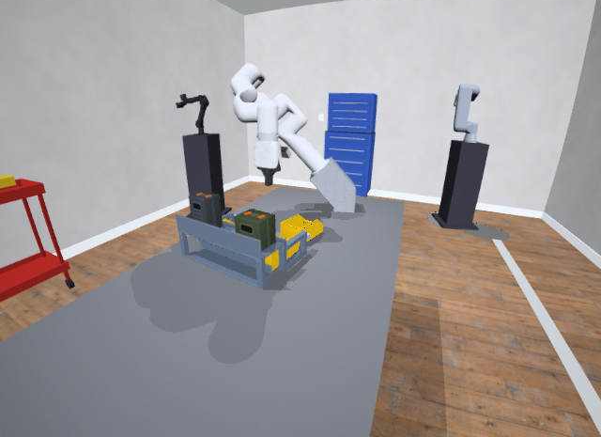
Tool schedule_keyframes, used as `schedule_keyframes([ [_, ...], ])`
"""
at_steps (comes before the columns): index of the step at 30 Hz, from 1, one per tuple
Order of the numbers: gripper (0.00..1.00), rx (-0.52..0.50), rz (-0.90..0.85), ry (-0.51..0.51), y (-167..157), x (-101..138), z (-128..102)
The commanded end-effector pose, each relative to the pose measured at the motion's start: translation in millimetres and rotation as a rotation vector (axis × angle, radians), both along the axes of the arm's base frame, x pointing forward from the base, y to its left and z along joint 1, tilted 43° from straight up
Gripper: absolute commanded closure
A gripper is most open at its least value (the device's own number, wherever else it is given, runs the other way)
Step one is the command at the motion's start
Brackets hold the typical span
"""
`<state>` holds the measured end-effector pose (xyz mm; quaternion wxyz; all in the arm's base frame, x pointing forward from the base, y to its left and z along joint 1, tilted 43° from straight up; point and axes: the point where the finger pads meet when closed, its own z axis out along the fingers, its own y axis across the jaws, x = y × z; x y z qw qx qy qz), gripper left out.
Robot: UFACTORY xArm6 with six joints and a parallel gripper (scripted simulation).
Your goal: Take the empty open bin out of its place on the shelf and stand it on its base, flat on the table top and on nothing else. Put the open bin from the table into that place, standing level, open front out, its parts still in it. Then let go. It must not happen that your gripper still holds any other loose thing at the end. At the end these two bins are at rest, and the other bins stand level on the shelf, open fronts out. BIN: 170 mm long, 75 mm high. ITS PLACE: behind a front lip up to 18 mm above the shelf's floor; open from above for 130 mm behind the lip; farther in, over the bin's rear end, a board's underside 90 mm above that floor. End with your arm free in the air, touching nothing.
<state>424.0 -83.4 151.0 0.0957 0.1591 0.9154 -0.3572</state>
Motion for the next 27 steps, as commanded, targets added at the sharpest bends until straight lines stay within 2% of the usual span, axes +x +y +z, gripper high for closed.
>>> schedule_keyframes([
  [1, 1.0, 0.001, 0.001, -0.003, 1, 1, 1],
  [7, 1.0, 0.0, 0.001, -0.004, 1, 1, 0],
  [11, 1.0, -0.002, -0.005, -0.01, 1, -2, -9],
  [16, 1.0, -0.005, -0.02, -0.026, 3, -12, -35],
  [18, 1.0, -0.005, -0.02, -0.026, 3, -12, -35],
  [27, 1.0, 0.004, -0.054, -0.056, 9, -43, -93],
])
